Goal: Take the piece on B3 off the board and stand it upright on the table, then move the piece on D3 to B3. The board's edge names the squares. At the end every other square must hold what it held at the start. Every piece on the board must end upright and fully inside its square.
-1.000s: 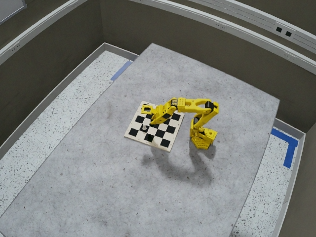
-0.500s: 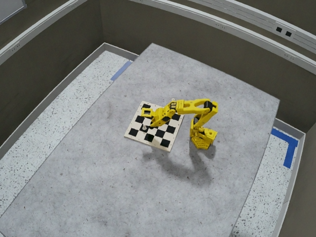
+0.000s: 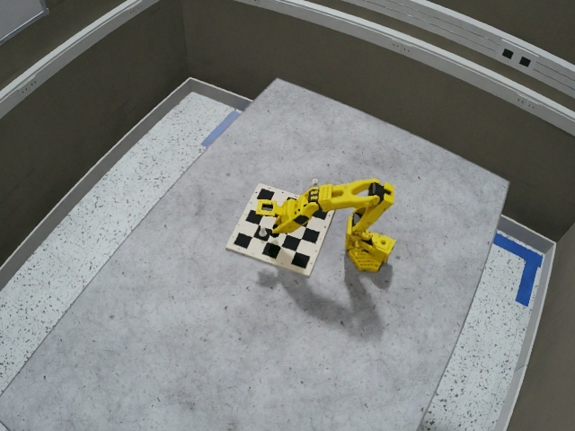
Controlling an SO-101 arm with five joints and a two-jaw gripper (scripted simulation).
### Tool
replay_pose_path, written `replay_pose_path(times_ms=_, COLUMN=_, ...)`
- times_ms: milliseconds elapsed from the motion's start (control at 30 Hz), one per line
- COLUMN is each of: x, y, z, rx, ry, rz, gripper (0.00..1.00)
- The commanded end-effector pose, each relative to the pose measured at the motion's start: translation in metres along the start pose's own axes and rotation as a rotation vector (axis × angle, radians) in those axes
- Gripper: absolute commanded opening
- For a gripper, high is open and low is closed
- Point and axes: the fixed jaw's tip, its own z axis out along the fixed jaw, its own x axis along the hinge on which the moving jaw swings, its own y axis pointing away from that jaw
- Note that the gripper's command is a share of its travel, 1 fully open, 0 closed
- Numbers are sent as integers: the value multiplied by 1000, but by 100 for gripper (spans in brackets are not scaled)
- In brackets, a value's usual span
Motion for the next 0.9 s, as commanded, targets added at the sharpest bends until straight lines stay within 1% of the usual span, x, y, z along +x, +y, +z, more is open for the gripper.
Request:
replay_pose_path(times_ms=0, x=5, y=3, z=3, rx=-7, ry=15, rz=-8, gripper=0)
replay_pose_path(times_ms=333, x=6, y=3, z=4, rx=-7, ry=15, rz=-8, gripper=0)
replay_pose_path(times_ms=567, x=14, y=3, z=6, rx=-7, ry=16, rz=-9, gripper=0)
replay_pose_path(times_ms=867, x=13, y=3, z=5, rx=-7, ry=16, rz=-9, gripper=0)
